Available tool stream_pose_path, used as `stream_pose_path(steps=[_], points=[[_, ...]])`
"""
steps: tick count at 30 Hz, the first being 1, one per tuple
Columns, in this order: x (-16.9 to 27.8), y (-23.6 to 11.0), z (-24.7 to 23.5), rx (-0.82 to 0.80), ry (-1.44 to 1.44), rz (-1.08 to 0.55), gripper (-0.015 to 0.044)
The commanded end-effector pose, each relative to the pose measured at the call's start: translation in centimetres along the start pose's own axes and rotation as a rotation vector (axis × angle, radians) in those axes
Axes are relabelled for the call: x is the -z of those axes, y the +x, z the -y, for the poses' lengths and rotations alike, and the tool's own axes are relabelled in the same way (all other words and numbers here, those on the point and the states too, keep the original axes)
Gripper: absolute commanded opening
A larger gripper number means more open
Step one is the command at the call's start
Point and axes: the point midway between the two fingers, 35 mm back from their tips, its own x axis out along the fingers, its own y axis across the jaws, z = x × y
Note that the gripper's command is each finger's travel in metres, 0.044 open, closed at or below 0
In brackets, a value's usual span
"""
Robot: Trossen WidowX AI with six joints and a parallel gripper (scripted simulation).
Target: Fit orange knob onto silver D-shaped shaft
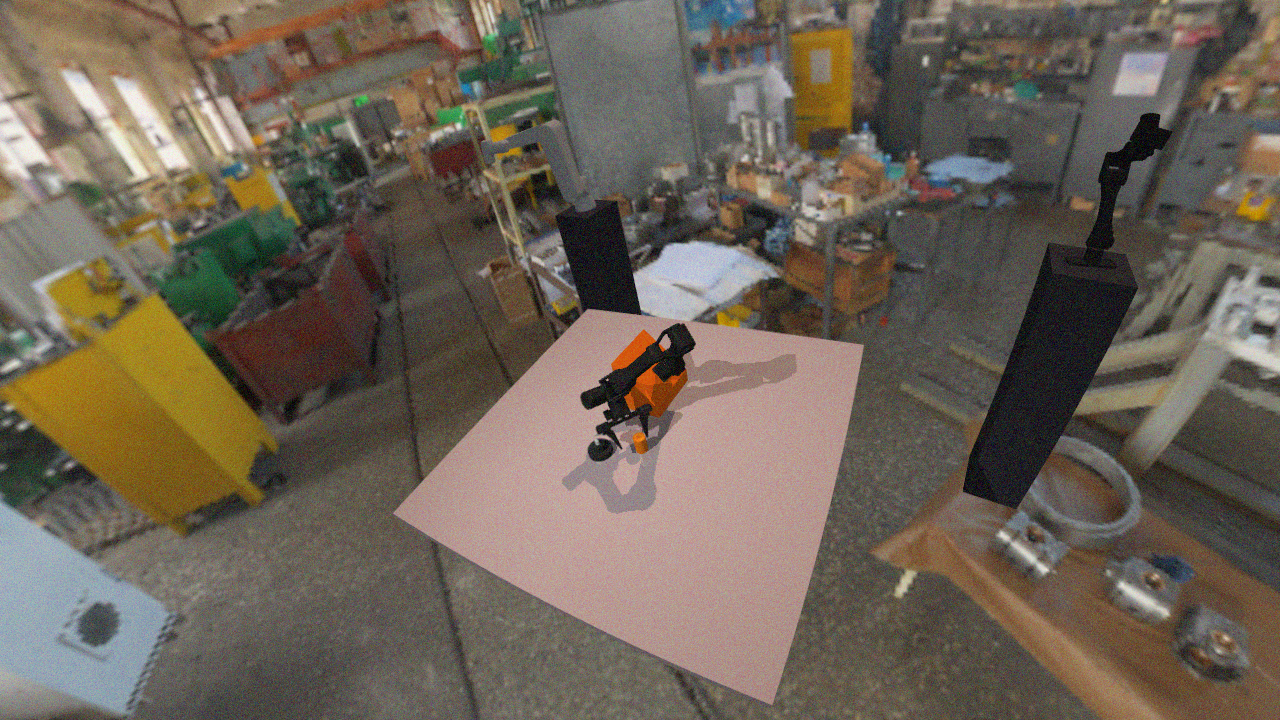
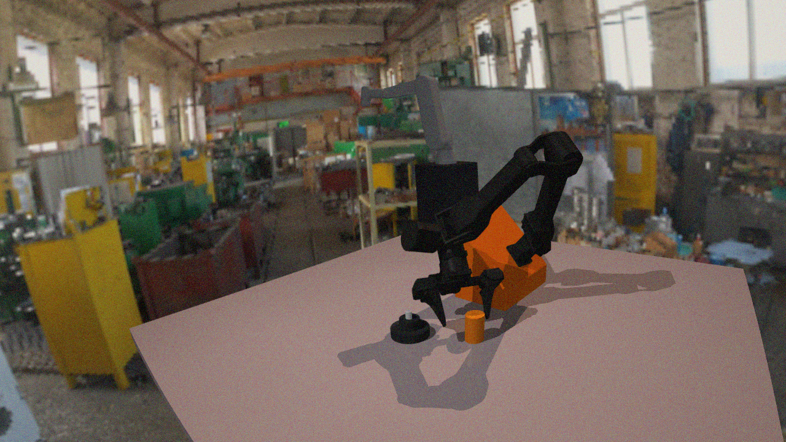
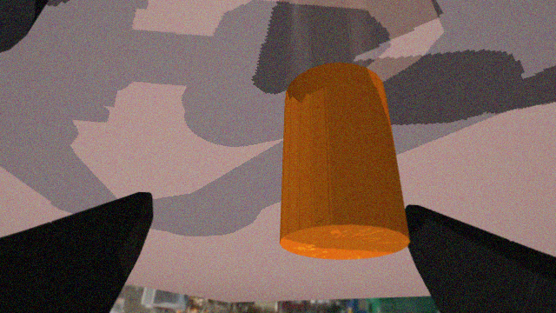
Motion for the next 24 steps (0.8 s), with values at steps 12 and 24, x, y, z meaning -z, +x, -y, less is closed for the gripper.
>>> stream_pose_path(steps=[12,24], points=[[6.1,-3.4,1.8,0.011,0.01,-0.049,0.044],[6.1,-3.4,1.8,0.011,0.01,-0.049,0.044]])
